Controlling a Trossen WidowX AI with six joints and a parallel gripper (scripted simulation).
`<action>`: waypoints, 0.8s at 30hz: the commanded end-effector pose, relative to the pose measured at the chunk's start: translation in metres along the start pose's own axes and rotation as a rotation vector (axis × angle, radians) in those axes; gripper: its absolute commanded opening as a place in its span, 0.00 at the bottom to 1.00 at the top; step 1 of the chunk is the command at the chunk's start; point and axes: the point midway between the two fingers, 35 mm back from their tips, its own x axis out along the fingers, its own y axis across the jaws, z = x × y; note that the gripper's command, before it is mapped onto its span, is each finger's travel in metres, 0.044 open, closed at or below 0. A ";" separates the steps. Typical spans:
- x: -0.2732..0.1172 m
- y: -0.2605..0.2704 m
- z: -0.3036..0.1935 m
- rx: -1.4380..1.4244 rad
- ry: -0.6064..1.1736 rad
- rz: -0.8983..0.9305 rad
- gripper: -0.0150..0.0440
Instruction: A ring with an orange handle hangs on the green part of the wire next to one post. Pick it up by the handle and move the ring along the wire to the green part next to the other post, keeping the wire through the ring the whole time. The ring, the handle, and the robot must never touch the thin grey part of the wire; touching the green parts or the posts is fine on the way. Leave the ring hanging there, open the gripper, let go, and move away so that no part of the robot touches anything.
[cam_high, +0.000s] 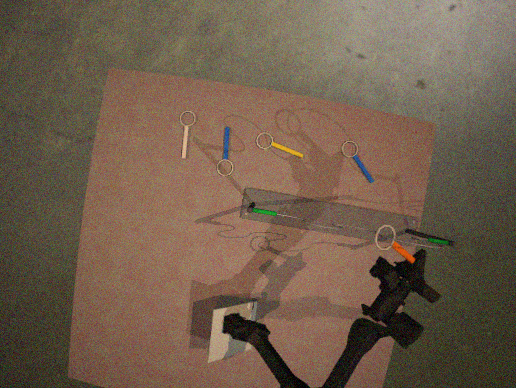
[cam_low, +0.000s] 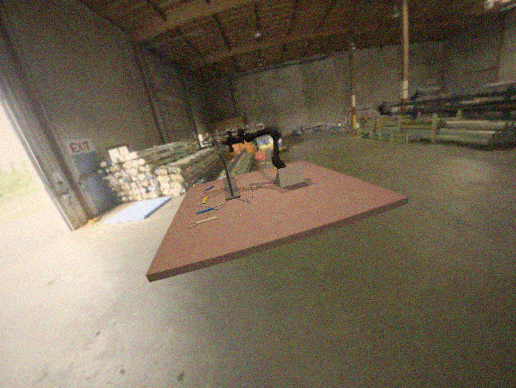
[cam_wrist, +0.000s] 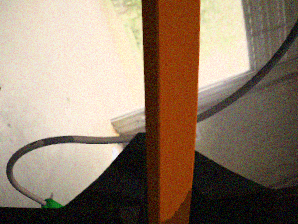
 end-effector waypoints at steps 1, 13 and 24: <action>0.000 0.000 0.001 -0.054 -0.012 -0.020 0.00; -0.010 -0.006 0.002 -0.192 0.057 -0.086 0.00; -0.010 -0.011 0.003 -0.313 0.041 -0.148 0.00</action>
